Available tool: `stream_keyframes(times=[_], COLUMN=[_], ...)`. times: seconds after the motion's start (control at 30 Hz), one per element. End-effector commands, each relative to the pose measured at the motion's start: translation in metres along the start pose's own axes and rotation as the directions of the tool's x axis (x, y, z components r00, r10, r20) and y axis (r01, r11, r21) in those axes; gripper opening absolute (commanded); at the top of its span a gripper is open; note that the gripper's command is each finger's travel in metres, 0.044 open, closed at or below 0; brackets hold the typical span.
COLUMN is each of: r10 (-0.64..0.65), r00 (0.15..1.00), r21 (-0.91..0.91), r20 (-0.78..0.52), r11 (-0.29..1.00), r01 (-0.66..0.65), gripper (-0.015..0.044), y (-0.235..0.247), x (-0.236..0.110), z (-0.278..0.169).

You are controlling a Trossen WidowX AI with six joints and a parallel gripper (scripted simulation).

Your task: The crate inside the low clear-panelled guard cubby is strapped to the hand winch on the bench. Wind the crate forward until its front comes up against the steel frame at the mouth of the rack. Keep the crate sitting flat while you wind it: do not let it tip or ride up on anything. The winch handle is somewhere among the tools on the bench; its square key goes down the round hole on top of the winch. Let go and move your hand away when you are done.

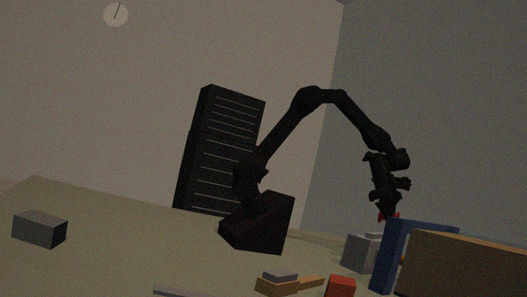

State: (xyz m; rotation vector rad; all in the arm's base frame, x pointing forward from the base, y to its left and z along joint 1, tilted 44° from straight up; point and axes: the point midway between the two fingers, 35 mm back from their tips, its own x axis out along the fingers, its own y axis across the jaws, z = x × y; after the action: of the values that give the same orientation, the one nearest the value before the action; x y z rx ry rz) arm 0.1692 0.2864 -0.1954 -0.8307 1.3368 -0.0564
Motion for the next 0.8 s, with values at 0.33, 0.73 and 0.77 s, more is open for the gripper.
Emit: stream_keyframes(times=[0.33, 0.73, 0.77], r10=[0.003, 0.003, 0.003], r00=[1.0, 1.0, 1.0], r21=[-0.019, -0.02, -0.02], r20=[-0.023, -0.024, -0.024], r11=[1.0, 1.0, 1.0], r01=[-0.003, -0.003, -0.003], gripper=[0.0, 0.0, 0.0], y=[0.002, 0.0, 0.0], x=[-0.008, -0.013, -0.014], z=[-0.023, -0.034, -0.035])
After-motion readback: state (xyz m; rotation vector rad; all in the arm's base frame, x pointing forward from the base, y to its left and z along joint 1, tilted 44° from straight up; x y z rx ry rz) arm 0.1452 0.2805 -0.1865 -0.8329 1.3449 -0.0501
